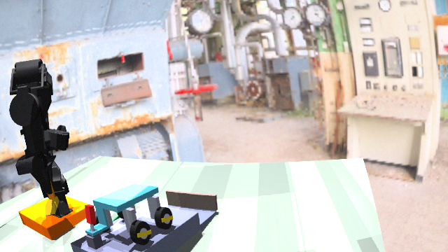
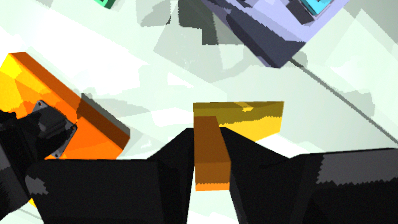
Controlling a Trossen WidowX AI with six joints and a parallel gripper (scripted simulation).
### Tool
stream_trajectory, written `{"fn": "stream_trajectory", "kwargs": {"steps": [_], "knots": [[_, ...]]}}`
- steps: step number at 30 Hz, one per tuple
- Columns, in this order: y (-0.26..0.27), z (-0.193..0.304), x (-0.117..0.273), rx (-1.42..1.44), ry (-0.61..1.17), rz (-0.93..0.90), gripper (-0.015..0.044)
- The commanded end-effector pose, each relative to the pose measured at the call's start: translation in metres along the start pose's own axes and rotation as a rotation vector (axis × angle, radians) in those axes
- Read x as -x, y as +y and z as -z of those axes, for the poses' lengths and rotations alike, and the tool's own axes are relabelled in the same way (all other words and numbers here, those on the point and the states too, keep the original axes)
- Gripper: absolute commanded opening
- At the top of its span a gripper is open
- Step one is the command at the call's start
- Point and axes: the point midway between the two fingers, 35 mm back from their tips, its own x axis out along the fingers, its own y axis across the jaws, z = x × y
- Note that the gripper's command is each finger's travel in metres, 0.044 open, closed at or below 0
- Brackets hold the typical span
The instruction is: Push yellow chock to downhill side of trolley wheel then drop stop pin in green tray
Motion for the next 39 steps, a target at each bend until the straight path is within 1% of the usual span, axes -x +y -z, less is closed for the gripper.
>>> {"fn": "stream_trajectory", "kwargs": {"steps": [1,20,27,39], "knots": [[0.000,0.001,0.000,-0.124,0.005,-0.003,0.0000],[0.000,0.001,0.000,-0.765,0.004,-0.001,0.0000],[0.001,-0.001,0.000,-0.770,0.004,-0.001,0.0000],[0.022,-0.039,-0.004,-0.770,0.001,-0.004,0.0000]]}}
